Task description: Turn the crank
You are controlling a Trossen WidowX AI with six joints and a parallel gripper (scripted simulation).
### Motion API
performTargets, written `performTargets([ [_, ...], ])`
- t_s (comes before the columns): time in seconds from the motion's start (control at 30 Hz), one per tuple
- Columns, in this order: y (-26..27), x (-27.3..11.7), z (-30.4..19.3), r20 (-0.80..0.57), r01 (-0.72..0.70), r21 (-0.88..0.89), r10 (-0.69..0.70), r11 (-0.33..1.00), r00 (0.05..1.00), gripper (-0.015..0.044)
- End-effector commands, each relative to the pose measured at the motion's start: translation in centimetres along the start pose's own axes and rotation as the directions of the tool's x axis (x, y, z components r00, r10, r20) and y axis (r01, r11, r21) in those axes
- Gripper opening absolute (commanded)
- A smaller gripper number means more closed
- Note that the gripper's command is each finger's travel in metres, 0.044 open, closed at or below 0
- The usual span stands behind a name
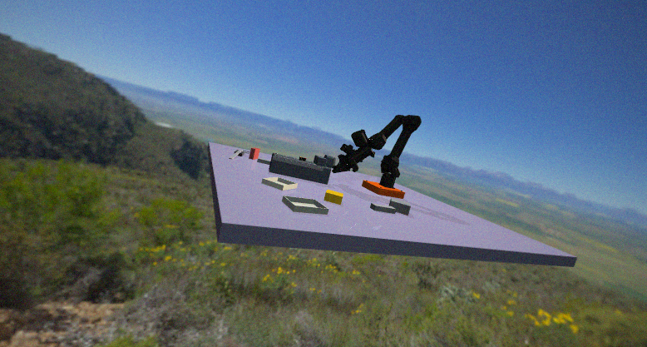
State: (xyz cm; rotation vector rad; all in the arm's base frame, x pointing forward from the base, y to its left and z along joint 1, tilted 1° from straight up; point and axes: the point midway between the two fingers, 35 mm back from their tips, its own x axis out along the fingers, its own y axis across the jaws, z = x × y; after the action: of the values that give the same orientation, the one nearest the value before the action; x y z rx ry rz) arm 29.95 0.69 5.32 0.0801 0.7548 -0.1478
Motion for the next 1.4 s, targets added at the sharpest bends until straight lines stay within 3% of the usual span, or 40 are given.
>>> performTargets([
  [0.0,-0.42,-0.56,0.55,0.003,0.007,0.001,-0.007,1.0,1.0,0.0],
  [0.9,-0.23,-1.43,1.42,0.002,0.006,-0.001,-0.006,1.0,1.0,0.0],
  [1.37,-0.23,-1.43,1.42,0.002,0.006,-0.001,-0.006,1.0,1.0,0.0368],
])
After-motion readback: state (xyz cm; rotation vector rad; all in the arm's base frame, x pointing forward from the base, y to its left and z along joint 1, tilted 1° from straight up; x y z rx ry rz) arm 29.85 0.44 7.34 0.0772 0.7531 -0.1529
